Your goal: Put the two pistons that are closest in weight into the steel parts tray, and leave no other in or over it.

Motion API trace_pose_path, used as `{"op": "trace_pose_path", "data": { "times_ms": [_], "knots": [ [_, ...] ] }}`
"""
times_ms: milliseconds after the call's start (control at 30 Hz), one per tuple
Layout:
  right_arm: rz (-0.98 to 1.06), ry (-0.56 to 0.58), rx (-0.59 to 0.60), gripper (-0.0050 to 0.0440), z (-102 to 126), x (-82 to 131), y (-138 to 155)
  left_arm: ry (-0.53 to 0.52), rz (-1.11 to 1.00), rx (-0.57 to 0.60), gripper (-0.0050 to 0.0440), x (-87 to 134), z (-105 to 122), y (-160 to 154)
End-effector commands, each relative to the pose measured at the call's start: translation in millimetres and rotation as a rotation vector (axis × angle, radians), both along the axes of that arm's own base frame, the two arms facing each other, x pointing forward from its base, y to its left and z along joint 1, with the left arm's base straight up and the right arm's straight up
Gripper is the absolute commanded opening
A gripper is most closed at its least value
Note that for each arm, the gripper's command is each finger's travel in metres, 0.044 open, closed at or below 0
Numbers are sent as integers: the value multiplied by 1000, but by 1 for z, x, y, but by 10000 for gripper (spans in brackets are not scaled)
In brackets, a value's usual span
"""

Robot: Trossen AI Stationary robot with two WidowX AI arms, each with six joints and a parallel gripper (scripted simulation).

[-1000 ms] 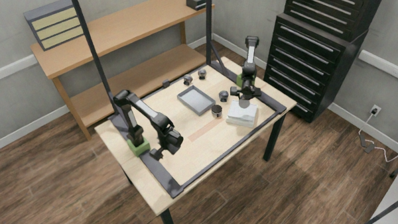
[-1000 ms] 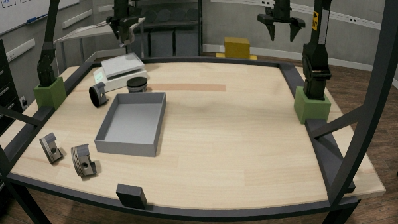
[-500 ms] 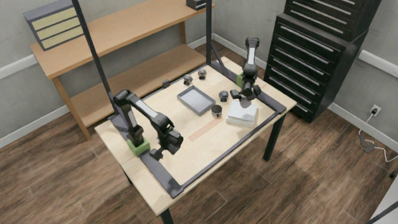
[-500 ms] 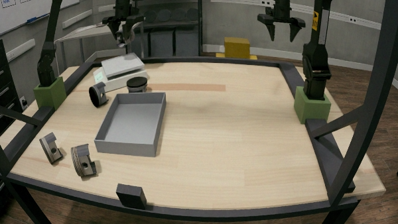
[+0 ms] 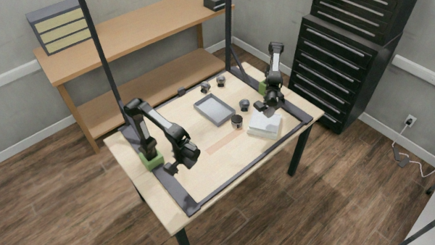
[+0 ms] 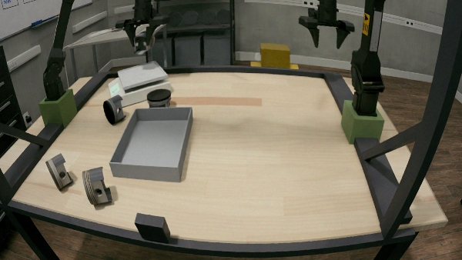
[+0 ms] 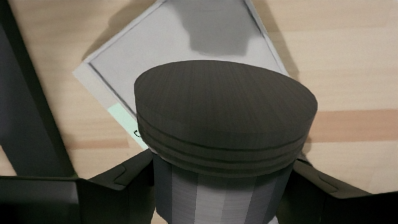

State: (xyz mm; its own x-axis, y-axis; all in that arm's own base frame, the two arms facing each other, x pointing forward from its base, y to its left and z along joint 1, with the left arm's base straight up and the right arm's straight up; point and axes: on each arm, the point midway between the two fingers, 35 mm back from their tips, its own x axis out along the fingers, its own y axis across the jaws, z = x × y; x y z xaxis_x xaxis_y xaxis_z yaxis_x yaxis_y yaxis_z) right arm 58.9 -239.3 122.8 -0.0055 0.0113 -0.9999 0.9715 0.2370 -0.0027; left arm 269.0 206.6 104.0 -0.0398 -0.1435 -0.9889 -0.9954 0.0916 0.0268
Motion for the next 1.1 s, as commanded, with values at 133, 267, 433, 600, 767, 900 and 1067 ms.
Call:
{"op": "trace_pose_path", "data": {
  "times_ms": [133, 267, 433, 600, 767, 900, 1067],
  "knots": [
    [6, -11, -31, 400, 8, 2, -5, -12, 220, -2, 158, 4, 13, 6],
    [6, -11, -31, 400, 8, 2, -5, -1, 325, -16, 158, 4, 13, 6],
    [6, -11, -31, 400, 8, 2, -5, 1, 403, -24, 158, 4, 15, 6],
    [6, -11, -31, 400, 8, 2, -5, 20, 535, -46, 158, 4, 14, 6],
    [6, -11, -31, 400, 8, 2, -5, 26, 666, -61, 158, 4, 16, 6],
    [6, -11, -31, 400, 8, 2, -5, 28, 718, -68, 158, 4, 17, 6],
    [6, -11, -31, 400, 8, 2, -5, 48, 771, -81, 158, 2, 9, 1]
  ]
}}
